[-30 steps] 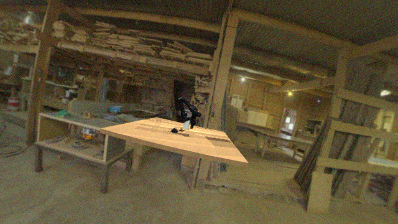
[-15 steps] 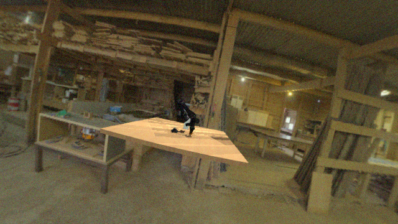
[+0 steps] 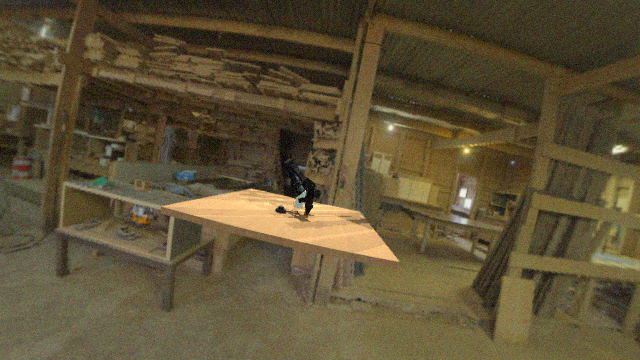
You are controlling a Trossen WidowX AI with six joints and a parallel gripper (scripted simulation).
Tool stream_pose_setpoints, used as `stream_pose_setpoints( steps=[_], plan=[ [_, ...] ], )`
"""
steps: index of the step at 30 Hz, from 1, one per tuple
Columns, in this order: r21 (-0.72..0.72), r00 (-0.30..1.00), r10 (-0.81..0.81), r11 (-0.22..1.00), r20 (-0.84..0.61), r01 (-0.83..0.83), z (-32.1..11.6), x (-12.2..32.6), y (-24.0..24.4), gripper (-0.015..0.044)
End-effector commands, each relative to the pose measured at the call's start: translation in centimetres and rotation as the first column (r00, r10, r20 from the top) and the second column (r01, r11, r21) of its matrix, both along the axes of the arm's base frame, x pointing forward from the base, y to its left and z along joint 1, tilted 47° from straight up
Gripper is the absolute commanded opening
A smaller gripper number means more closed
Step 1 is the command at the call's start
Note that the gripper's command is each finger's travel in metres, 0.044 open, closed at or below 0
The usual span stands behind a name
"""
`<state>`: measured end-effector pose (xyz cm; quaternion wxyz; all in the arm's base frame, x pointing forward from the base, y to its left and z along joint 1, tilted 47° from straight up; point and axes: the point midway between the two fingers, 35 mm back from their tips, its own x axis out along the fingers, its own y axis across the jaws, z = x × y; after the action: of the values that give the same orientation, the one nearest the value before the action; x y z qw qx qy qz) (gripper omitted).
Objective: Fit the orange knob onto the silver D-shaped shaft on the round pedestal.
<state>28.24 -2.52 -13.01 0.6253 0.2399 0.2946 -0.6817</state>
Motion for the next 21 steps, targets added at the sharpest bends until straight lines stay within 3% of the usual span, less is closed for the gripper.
stream_pose_setpoints(
  steps=[1, 11, 18, 21],
  plan=[
    [0.000, 1.000, -0.001, 1.000, -0.001, 0.001, 0.0, 0.0, 0.0, 0.0240],
    [0.000, 1.000, -0.001, 1.000, -0.001, 0.001, 0.0, 0.0, 0.0, 0.0240],
    [0.002, 1.000, 0.006, 1.000, 0.004, -0.006, 5.4, 0.8, 5.7, 0.0424],
    [0.002, 1.000, 0.007, 1.000, 0.004, -0.007, 5.6, 0.8, 5.9, 0.0440]
  ],
)
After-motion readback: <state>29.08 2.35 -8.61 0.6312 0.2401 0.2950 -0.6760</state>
